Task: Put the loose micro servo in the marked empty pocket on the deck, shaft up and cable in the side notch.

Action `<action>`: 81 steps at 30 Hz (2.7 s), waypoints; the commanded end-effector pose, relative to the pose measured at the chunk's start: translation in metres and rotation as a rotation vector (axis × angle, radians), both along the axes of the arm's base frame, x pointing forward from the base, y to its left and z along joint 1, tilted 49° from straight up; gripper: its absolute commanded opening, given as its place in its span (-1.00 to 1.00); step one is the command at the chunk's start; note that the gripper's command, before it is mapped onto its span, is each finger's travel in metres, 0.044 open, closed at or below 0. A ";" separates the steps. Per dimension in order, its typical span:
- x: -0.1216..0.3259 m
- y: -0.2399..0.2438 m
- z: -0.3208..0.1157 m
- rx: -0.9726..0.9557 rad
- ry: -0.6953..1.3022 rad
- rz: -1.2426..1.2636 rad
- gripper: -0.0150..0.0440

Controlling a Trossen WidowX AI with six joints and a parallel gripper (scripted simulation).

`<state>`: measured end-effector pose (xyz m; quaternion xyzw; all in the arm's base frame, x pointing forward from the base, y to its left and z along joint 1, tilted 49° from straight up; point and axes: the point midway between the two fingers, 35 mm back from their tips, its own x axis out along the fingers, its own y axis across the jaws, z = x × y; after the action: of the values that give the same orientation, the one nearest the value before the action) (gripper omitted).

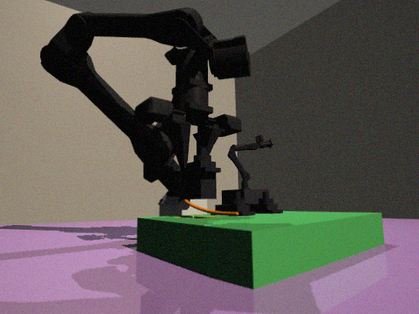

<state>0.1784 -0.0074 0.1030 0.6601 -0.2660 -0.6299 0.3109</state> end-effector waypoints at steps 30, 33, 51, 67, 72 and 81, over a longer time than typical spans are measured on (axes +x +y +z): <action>-0.001 -0.018 -0.016 -0.001 0.001 -0.001 -0.49; -0.001 -0.020 -0.017 -0.001 0.001 -0.001 -0.49; 0.000 -0.026 -0.023 -0.001 0.001 -0.001 -0.49; 0.000 -0.035 -0.031 -0.002 0.001 -0.001 -0.49; 0.001 -0.038 -0.033 -0.002 0.001 -0.001 -0.49; 0.001 -0.043 -0.038 -0.002 0.001 -0.001 -0.49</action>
<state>0.1800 -0.0487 0.0669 0.6607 -0.2682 -0.6298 0.3081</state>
